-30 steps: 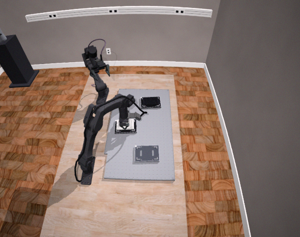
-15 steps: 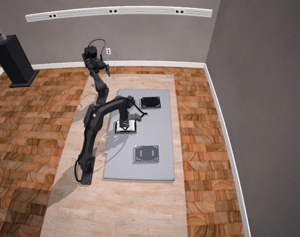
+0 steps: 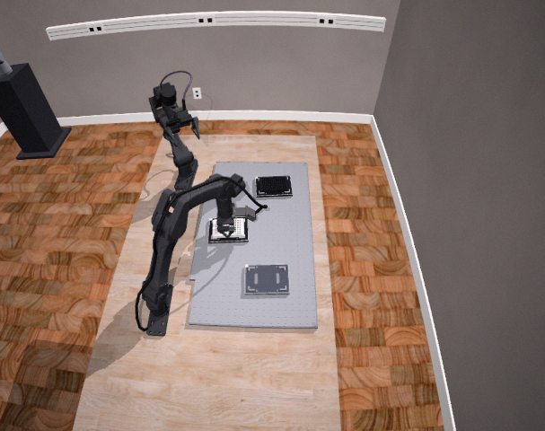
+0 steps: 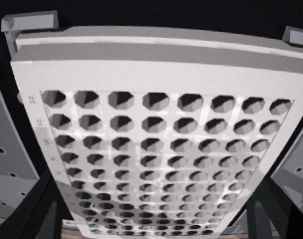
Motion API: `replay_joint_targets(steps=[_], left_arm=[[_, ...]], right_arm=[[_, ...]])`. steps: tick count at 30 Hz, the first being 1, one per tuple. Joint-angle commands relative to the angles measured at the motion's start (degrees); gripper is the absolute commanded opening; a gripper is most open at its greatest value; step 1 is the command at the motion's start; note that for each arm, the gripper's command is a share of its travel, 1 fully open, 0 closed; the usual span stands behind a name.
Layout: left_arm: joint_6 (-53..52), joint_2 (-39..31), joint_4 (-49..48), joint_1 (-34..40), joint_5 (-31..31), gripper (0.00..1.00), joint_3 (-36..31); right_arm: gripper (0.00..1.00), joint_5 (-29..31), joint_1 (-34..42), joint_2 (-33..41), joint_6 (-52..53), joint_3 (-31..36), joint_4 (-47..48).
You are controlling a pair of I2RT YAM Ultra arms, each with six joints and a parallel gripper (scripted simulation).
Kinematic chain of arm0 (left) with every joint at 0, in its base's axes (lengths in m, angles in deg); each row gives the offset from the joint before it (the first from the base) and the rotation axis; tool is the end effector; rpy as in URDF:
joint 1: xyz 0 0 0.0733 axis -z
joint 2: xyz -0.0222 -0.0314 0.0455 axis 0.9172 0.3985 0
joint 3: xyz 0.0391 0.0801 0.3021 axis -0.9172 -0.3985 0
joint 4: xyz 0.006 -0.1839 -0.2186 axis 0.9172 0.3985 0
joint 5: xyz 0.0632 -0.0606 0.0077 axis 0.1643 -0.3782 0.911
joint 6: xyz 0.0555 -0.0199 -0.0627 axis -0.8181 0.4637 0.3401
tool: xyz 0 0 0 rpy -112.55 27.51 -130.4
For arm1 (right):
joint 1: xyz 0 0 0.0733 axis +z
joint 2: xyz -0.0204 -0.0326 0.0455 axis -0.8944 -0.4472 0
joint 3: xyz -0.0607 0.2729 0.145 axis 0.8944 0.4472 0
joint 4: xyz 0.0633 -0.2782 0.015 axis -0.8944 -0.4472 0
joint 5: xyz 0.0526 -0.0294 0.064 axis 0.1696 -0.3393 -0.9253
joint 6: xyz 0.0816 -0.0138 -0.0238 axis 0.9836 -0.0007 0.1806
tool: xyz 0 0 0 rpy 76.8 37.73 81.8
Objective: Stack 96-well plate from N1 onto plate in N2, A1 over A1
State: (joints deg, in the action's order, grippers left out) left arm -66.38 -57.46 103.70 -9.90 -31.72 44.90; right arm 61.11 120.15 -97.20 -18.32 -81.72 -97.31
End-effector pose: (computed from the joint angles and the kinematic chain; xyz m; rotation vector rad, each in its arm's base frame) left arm 0.0274 -0.0332 0.3828 0.8202 1.9163 -0.6639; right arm 0.2552 0.3917 0.1639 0.1006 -3.1283 0.0037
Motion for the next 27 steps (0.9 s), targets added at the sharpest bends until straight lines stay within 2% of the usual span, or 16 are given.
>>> replay_joint_targets(steps=[1,14,21,27], left_arm=[[0.3,-0.6,0.2,0.7,0.5,1.0,1.3],[0.3,-0.6,0.2,0.7,0.5,1.0,1.3],[0.3,-0.6,0.2,0.7,0.5,1.0,1.3],[0.3,-0.6,0.2,0.7,0.5,1.0,1.3]], right_arm=[[1.0,0.0,0.0,0.3,0.1,-0.8,-0.5],[1.0,0.1,-0.9,3.5,-0.6,-1.1,-0.9],[1.0,0.1,-0.6,4.1,-0.6,-3.6,-3.9],[1.0,0.0,-1.1,2.9,-0.5,-9.8,-10.0]])
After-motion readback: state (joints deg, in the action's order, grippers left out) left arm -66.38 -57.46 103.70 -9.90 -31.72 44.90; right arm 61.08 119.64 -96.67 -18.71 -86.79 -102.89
